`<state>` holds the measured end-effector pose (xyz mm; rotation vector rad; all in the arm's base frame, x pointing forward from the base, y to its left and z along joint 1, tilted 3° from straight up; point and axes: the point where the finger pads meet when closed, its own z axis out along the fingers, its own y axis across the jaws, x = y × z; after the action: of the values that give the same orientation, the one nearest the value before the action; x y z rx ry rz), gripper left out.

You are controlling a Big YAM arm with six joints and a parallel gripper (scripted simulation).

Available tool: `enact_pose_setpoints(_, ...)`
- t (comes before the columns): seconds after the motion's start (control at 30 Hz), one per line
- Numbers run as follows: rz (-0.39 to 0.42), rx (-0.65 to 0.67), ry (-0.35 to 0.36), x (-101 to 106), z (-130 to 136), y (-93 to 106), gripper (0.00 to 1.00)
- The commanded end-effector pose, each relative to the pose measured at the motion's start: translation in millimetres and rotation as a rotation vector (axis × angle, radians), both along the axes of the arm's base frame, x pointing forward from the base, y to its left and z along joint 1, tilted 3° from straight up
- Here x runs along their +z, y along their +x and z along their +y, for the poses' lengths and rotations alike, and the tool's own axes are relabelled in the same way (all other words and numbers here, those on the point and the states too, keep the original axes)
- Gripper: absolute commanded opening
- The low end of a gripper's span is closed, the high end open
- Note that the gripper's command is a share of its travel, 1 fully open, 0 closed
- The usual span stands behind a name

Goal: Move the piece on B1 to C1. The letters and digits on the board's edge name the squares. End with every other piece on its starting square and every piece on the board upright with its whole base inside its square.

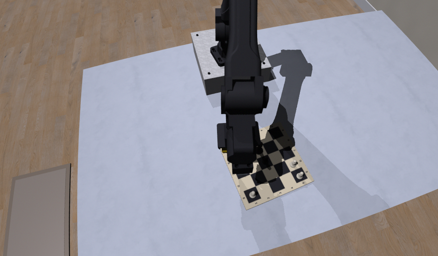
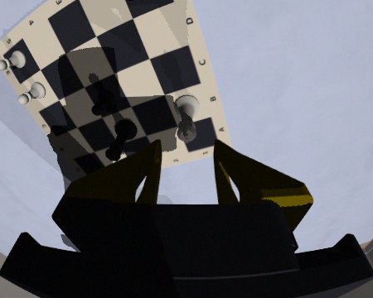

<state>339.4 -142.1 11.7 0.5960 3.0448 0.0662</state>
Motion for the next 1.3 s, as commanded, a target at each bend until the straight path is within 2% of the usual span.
enact_pose_setpoints(0.0,-0.029,0.004,-0.015,6,0,12.2,0.39)
enact_pose_setpoints(0.17,-0.031,0.003,-0.016,7,2,7.9,0.39)
enact_pose_setpoints(0.27,-0.053,0.003,-0.025,14,0,13.0,0.39)
enact_pose_setpoints(0.37,-0.041,0.003,-0.02,11,3,6.5,0.39)
enact_pose_setpoints(0.53,-0.055,0.005,-0.026,16,0,13.9,0.39)
enact_pose_setpoints(1.27,-0.05,0.005,-0.024,14,0,13.3,0.39)
